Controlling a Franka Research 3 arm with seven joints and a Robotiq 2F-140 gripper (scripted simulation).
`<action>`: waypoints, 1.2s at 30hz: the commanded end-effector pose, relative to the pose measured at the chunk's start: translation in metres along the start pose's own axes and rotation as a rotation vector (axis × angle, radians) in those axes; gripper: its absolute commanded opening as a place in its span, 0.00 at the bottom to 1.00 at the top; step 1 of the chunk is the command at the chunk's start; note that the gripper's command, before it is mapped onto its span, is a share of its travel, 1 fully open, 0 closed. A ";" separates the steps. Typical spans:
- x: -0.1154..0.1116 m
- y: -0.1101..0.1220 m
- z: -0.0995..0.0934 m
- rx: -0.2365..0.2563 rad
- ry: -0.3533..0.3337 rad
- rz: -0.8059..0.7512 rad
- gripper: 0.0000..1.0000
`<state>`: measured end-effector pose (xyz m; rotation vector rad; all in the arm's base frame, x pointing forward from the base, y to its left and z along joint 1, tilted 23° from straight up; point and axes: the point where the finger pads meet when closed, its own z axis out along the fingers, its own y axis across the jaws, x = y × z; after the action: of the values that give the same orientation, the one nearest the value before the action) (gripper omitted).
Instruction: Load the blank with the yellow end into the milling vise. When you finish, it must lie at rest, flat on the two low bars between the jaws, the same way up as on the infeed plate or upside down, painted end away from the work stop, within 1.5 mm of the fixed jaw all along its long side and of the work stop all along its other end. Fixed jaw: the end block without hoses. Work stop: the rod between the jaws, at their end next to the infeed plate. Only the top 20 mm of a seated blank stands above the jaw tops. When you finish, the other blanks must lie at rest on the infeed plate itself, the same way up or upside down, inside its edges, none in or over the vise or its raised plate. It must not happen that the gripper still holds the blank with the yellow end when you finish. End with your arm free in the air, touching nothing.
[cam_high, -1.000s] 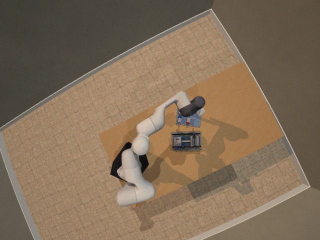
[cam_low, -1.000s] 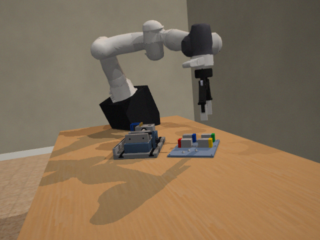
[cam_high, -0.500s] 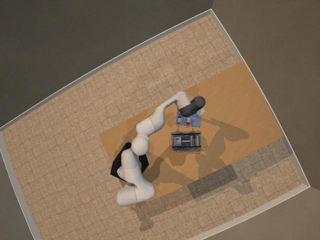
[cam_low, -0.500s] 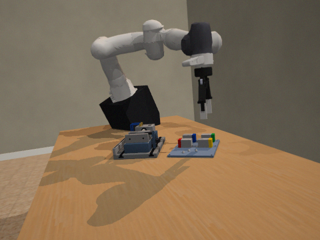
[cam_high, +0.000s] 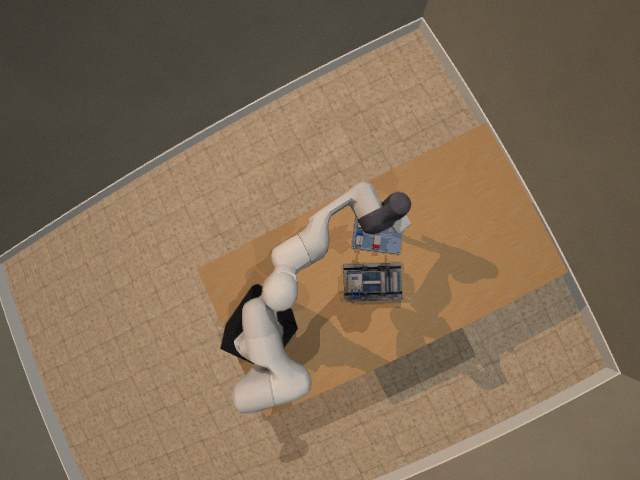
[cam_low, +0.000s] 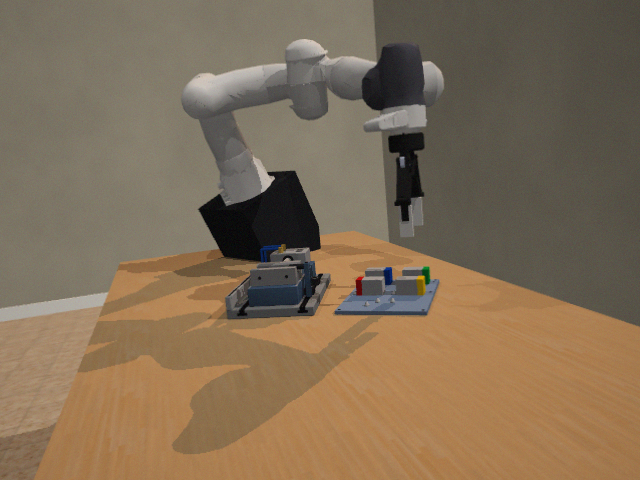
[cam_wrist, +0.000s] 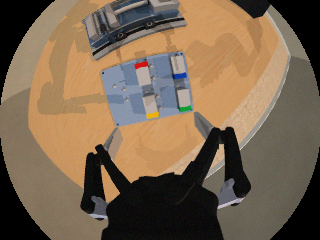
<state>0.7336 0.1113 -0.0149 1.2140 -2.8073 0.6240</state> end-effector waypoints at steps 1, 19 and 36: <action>0.001 0.000 -0.002 0.001 0.003 -0.006 1.00; -0.032 -0.001 -0.005 0.001 0.003 -0.006 1.00; -0.026 -0.001 -0.004 0.001 0.003 -0.006 1.00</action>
<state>0.7538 0.1297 -0.0135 1.2284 -2.7994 0.6281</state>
